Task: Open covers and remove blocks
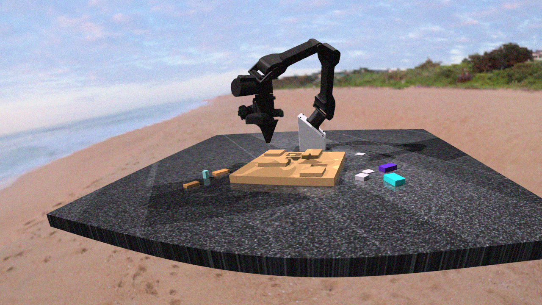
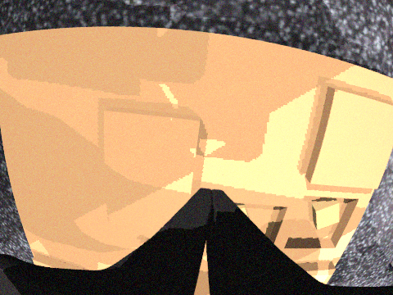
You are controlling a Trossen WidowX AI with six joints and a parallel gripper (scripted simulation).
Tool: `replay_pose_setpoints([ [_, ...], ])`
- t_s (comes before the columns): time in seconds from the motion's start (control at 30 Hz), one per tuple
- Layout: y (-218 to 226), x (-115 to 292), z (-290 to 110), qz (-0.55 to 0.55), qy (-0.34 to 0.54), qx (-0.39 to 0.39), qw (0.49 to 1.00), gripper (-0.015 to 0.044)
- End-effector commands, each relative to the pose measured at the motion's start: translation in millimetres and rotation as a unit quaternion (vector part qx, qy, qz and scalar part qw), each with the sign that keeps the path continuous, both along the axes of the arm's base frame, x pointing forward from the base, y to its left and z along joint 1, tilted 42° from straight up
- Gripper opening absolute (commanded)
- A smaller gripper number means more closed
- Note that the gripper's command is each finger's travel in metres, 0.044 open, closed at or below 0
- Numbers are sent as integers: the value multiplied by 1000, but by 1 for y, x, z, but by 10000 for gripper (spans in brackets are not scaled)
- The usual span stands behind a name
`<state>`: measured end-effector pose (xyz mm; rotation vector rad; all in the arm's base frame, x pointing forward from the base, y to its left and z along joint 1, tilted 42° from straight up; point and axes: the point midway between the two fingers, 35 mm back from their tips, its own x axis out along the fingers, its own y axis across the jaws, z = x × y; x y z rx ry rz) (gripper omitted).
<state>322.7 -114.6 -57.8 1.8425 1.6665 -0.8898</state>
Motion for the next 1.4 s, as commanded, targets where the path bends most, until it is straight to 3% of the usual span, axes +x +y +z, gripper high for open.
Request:
replay_pose_setpoints([
  [0.0,-1,0,0,-2,3,-1,1000,0],
  [1.37,21,2,-25,-2,3,-1,1000,0],
])
